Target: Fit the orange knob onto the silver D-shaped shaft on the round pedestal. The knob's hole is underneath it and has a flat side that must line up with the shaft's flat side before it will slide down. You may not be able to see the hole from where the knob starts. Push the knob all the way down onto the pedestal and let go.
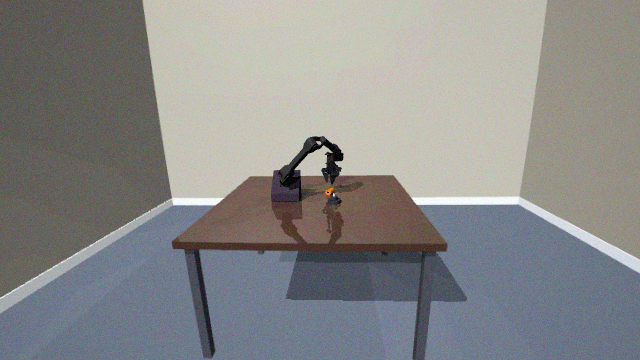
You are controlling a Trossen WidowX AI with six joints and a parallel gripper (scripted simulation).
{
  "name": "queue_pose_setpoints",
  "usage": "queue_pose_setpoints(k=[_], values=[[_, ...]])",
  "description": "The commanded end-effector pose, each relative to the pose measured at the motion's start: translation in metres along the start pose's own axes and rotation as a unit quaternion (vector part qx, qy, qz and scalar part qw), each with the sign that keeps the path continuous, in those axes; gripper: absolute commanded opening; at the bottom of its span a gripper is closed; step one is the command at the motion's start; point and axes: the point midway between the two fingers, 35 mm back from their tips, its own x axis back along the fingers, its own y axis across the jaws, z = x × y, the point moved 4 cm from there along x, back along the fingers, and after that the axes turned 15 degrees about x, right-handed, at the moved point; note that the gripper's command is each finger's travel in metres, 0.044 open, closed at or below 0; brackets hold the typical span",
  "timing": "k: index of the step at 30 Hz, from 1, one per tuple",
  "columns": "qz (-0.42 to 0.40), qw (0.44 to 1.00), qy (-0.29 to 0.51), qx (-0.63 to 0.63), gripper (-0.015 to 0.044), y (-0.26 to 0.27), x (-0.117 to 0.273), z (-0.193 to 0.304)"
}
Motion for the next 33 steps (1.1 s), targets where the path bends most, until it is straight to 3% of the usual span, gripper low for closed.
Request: queue_pose_setpoints(k=[1, 20, 24, 33], values=[[0.012, 0.936, 0.020, 0.352, 0.0440, 0.001, 0.003, -0.008], [0.012, 0.936, 0.020, 0.352, 0.0440, 0.001, 0.003, -0.008], [0.012, 0.936, 0.020, 0.352, 0.0440, 0.002, -0.019, -0.011], [0.012, 0.936, 0.020, 0.352, 0.0440, 0.002, -0.025, -0.012]])
